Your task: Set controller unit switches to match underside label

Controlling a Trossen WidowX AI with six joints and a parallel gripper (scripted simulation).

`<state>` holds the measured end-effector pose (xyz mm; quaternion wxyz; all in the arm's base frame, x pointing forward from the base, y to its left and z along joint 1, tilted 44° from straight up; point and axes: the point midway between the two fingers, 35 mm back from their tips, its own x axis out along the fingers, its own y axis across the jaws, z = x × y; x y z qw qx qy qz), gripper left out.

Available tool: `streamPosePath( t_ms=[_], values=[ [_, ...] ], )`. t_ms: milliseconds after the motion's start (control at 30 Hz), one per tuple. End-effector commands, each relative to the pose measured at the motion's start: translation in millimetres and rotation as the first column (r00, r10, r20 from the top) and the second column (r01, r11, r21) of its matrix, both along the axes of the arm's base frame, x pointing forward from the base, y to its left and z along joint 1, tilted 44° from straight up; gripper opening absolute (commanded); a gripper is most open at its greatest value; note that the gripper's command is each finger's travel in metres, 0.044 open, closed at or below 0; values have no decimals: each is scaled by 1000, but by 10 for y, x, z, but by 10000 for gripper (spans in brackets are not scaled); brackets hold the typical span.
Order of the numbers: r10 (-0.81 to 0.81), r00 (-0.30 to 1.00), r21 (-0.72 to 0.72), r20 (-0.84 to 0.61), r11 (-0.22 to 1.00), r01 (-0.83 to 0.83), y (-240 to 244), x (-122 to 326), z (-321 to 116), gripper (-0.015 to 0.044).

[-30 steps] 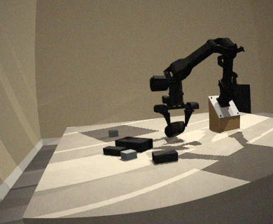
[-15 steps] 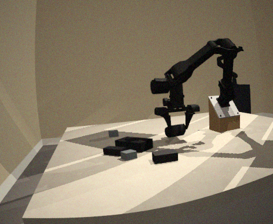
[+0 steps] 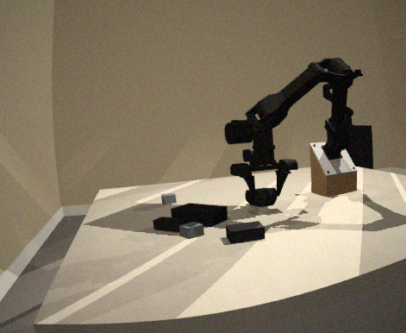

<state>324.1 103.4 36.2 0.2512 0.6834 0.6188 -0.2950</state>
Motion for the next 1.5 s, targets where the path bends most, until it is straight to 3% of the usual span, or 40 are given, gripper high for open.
streamPosePath(
  t_ms=[0,867,1000,1267,1467],
  values=[
    [-5,1000,-9,-13,1000,5,12,-19,-45,338],
    [0,1000,-1,-3,1000,0,122,4,-80,338],
    [1,1000,0,-2,1000,-1,126,4,-83,440],
    [1,1000,0,-2,1000,-1,126,4,-83,440],
    [4,1000,-3,1,1000,-4,-491,-75,-199,440]
  ],
)
